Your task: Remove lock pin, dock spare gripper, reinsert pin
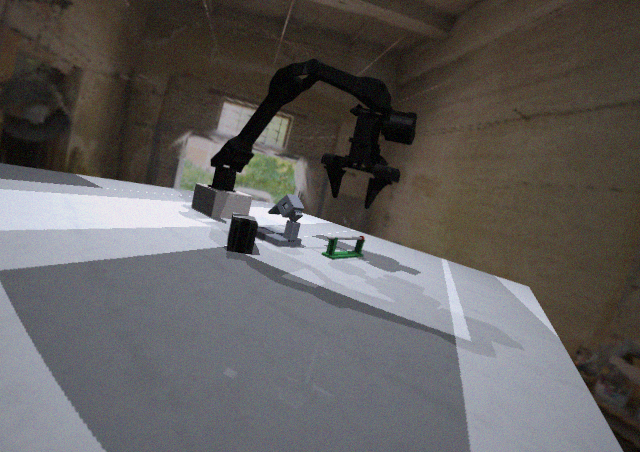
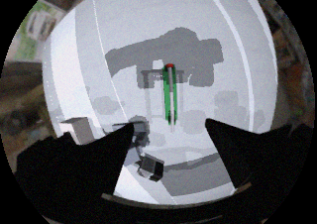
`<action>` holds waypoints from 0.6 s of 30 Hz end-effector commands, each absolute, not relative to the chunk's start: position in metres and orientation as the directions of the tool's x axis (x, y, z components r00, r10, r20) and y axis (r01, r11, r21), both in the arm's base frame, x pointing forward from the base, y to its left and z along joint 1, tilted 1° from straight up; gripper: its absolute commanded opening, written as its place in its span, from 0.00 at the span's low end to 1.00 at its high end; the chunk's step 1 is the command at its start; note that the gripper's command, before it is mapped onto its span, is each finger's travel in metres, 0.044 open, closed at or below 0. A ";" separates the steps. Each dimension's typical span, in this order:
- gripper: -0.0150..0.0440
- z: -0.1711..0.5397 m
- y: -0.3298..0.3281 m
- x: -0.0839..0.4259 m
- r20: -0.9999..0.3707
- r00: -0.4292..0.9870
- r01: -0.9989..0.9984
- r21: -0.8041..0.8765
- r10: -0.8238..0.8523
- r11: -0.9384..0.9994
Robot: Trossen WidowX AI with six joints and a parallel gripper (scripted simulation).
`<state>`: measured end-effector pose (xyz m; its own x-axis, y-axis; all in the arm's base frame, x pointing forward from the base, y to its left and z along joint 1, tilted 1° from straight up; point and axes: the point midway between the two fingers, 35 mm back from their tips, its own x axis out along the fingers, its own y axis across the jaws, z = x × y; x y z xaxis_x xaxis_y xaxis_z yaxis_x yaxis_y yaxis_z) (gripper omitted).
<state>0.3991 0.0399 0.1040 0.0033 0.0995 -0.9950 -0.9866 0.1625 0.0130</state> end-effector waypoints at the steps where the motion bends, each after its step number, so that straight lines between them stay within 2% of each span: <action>1: 1.00 0.127 0.040 0.399 -0.995 0.013 -0.987 0.004 0.100 0.163; 7: 1.00 0.137 0.038 0.399 -0.995 0.019 -0.983 -0.001 0.099 0.182; 10: 1.00 0.135 0.002 0.393 -0.996 0.030 -0.884 0.011 0.082 0.467; 14: 1.00 0.130 -0.059 0.375 -0.998 0.042 -0.524 0.019 0.048 0.852; 18: 1.00 0.125 -0.110 0.349 -0.999 0.045 -0.050 0.014 0.016 0.999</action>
